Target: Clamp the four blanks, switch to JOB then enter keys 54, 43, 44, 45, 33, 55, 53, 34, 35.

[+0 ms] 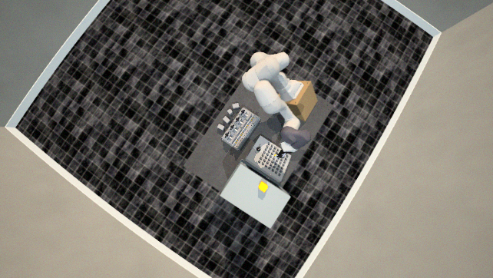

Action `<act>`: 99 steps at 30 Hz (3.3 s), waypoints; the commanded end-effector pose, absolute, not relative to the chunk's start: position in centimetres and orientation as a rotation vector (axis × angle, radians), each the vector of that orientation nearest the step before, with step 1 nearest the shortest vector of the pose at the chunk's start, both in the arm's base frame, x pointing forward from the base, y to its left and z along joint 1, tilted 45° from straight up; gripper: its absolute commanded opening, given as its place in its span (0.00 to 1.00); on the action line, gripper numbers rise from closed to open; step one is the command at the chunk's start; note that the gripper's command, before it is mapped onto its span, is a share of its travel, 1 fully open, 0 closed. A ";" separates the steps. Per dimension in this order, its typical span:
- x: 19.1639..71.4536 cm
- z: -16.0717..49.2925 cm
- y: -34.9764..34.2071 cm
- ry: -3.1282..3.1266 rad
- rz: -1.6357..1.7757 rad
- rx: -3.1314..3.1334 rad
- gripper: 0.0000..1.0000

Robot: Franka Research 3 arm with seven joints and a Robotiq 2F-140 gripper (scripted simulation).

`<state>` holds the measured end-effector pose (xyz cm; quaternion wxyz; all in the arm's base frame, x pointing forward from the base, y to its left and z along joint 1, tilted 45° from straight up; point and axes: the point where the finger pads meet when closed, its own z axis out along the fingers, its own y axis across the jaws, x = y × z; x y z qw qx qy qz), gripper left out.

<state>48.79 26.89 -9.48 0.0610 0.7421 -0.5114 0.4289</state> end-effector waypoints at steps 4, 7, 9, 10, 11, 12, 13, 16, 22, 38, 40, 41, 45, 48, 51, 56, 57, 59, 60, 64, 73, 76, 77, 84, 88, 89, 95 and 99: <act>47.0 -6.0 30.1 -1.536 1.300 2.248 0.00; 45.7 -3.6 32.3 -1.536 1.300 2.248 0.00; 44.6 -1.4 34.2 -1.536 1.300 2.248 0.00; 44.2 -0.7 34.9 -1.536 1.300 2.248 0.00; 44.0 -0.3 35.3 -1.536 1.300 2.248 0.00; 43.9 -0.1 35.5 -1.536 1.300 2.248 0.00; 43.9 -0.1 35.5 -1.536 1.300 2.248 0.00; 43.9 -0.1 35.5 -1.536 1.300 2.248 0.00; 43.9 -0.1 35.5 -1.536 1.300 2.248 0.00; 43.9 -0.1 35.5 -1.536 1.300 2.248 0.00; 43.9 -0.1 35.5 -1.536 1.300 2.248 0.00; 43.9 -0.1 35.5 -1.536 1.300 2.248 0.00; 43.9 -0.1 35.5 -1.536 1.300 2.248 0.00; 43.9 -0.1 35.5 -1.536 1.300 2.248 0.00; 43.9 -0.1 35.5 -1.536 1.300 2.248 0.00; 43.9 -0.1 35.5 -1.536 1.300 2.248 0.00; 43.9 -0.1 35.5 -1.536 1.300 2.248 0.00; 43.9 -0.1 35.5 -1.535 1.299 2.248 0.00; 43.9 0.0 35.4 -1.531 1.297 2.250 0.00; 44.1 1.3 34.1 -1.442 1.238 2.291 0.00; 45.1 8.8 26.6 -1.136 1.021 2.392 0.00; 45.7 13.1 22.3 -1.091 0.977 2.388 0.00; 45.9 14.5 20.9 -1.081 0.966 2.386 0.00; 47.0 23.2 12.1 -1.092 0.931 2.349 0.00; 47.3 25.3 10.0 -1.103 0.910 2.340 0.00; 47.3 25.3 10.0 -1.103 0.910 2.340 0.00; 47.3 25.5 9.8 -0.998 0.819 2.370 0.00; 47.3 25.5 9.8 -0.907 0.753 2.391 0.00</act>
